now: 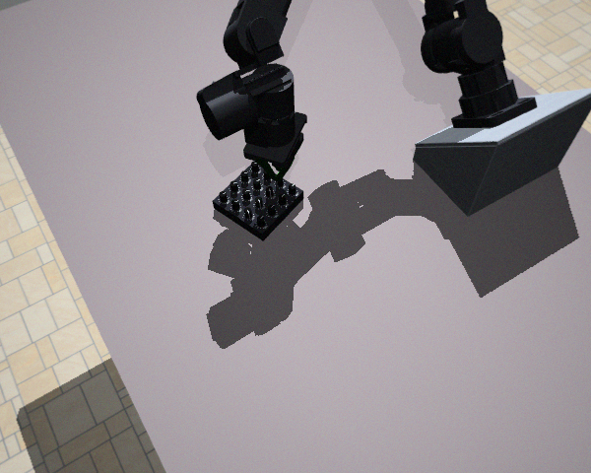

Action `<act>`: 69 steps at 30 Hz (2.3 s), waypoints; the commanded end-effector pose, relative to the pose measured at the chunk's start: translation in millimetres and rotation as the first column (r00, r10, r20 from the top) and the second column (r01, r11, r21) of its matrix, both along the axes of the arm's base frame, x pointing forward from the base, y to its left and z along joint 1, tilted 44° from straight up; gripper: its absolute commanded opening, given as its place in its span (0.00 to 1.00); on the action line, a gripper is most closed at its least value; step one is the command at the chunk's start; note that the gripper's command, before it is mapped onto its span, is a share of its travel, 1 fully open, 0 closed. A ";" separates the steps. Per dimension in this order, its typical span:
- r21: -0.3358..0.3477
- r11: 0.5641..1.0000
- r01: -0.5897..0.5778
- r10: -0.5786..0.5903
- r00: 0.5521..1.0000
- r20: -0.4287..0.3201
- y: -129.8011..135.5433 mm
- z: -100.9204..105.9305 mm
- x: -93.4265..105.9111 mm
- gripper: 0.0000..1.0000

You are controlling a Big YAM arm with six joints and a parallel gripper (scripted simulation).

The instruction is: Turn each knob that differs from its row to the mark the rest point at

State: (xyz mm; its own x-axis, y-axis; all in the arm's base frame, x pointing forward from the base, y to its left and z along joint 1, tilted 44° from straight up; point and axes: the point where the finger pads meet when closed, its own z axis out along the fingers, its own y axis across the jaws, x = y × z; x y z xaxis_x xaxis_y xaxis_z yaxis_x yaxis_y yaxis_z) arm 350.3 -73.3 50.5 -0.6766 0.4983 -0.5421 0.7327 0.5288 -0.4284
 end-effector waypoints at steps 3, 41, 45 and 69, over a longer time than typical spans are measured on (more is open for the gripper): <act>-0.004 1.000 -0.003 0.003 1.000 0.009 -0.3 -1.4 6.1 0.18; -0.004 1.000 -0.003 0.003 1.000 0.009 -0.3 -1.4 6.1 0.18; -0.004 1.000 -0.003 0.003 1.000 0.009 -0.3 -1.4 6.0 0.18; 0.000 1.000 -0.005 0.005 0.999 0.033 7.3 0.2 11.1 0.18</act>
State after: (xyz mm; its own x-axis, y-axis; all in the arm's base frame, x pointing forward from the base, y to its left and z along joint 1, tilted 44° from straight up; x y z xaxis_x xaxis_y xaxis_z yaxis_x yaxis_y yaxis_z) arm 345.7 -71.4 46.9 -0.6789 0.4976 -0.5399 0.7308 0.5288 -0.4316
